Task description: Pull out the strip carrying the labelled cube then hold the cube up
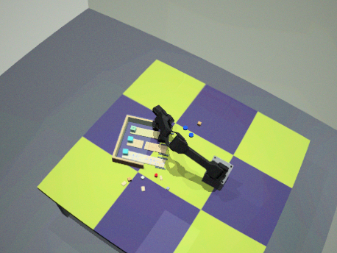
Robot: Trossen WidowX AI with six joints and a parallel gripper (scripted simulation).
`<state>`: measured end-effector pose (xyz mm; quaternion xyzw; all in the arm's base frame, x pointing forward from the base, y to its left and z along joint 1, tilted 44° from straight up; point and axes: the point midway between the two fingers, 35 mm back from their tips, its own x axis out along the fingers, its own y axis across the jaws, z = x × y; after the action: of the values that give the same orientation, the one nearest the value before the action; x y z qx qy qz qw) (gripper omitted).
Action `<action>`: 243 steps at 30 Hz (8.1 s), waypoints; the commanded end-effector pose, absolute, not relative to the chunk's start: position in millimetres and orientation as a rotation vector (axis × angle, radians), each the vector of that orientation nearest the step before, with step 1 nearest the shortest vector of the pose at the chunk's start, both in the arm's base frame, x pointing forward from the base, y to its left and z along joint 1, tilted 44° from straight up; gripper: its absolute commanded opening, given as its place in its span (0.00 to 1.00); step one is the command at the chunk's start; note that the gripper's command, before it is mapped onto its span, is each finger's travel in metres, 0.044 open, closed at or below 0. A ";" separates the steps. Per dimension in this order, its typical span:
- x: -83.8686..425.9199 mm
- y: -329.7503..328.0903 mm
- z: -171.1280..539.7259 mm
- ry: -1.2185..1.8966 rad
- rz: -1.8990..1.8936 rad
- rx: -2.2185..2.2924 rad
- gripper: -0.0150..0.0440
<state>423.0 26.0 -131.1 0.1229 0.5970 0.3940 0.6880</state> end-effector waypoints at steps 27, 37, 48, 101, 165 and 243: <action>393.2 18.9 -142.1 1.334 0.884 0.277 0.25; 379.0 14.8 -146.5 1.335 0.883 0.277 0.25; 363.1 10.3 -151.2 1.335 0.883 0.277 0.25; 290.1 -12.6 -171.0 1.339 0.882 0.277 0.25; 321.5 -39.5 -128.6 1.360 0.850 0.312 1.00; 446.4 31.4 -115.1 1.354 0.854 0.313 0.68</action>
<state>447.3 26.0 -110.7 0.1365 0.6044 0.3805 0.6865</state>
